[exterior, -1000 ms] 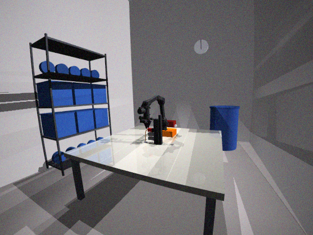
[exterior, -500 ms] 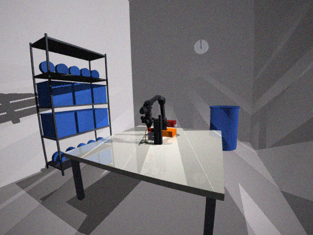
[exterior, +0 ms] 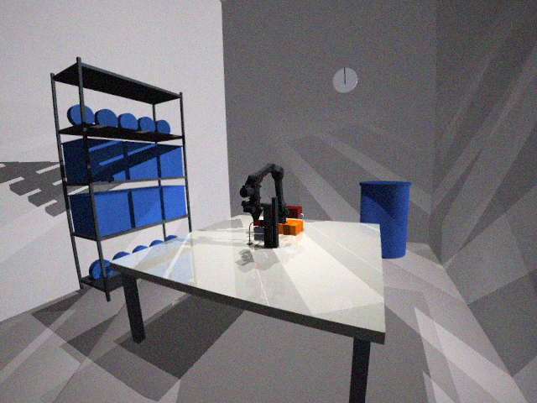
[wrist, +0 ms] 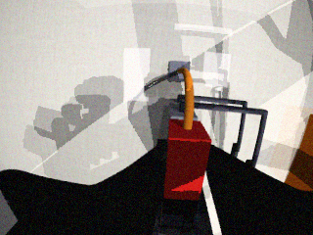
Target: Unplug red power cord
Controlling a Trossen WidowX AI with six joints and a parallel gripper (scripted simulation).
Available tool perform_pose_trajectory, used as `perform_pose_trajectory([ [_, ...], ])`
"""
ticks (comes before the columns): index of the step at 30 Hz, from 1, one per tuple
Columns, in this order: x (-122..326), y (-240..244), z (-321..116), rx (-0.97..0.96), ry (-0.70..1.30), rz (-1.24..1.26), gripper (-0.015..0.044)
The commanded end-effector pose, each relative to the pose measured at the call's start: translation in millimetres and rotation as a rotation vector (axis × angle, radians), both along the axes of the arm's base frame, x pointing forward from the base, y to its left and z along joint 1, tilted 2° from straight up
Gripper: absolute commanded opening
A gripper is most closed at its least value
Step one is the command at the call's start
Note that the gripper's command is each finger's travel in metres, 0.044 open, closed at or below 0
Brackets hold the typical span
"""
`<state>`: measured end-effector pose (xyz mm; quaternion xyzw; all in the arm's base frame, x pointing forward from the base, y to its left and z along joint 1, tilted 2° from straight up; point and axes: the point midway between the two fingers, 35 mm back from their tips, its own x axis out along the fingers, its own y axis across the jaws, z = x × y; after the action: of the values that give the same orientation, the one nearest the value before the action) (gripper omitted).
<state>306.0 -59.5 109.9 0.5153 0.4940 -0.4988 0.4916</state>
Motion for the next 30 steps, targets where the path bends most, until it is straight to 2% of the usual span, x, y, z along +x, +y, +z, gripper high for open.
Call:
perform_pose_trajectory([
  [1,0,0,1,0.000,0.000,0.000,0.0042],
  [8,0,0,1,0.000,0.000,0.000,0.0000],
  [30,1,-32,1,-0.002,-0.001,-0.002,0.0000],
])
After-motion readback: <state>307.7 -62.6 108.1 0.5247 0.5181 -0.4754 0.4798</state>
